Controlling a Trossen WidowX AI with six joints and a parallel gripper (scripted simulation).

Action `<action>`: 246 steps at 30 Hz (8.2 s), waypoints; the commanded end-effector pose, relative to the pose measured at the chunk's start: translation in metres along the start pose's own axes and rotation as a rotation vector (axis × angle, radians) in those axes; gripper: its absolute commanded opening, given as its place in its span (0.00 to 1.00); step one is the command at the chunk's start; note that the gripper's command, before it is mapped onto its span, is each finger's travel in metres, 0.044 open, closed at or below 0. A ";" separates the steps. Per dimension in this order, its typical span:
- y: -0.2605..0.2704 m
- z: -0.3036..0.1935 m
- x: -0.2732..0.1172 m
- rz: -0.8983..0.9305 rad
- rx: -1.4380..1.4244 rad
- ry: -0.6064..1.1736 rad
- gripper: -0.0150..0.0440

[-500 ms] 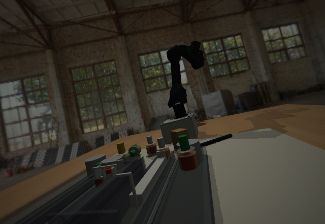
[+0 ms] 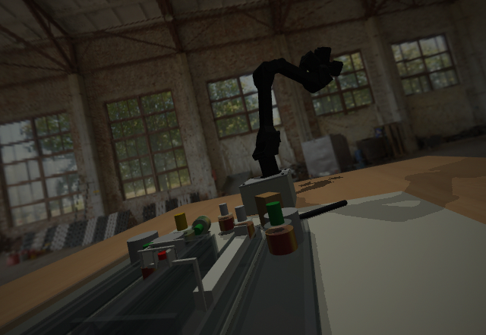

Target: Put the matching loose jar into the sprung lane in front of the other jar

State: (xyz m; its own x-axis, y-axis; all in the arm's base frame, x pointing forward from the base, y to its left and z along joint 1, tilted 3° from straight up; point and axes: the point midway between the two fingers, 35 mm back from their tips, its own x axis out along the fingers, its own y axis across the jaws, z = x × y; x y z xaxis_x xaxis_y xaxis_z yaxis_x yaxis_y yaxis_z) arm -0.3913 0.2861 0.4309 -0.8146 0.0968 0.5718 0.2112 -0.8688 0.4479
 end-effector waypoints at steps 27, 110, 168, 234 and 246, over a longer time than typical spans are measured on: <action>-0.155 0.246 -0.398 -1.354 -0.454 -0.178 1.00; 0.260 -0.139 -0.803 -2.553 1.186 -0.491 1.00; 0.253 -0.060 -0.780 -2.542 1.192 -0.456 0.25; 0.211 -0.053 -0.839 -2.551 1.173 -0.487 0.25; 0.212 -0.050 -0.843 -2.551 1.173 -0.487 0.25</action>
State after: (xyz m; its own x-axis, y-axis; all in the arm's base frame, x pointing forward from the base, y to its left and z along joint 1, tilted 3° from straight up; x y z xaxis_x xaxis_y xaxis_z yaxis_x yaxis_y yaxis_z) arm 0.3028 -0.0039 0.0056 0.0339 -0.0419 -0.9985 -0.0661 0.9968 -0.0441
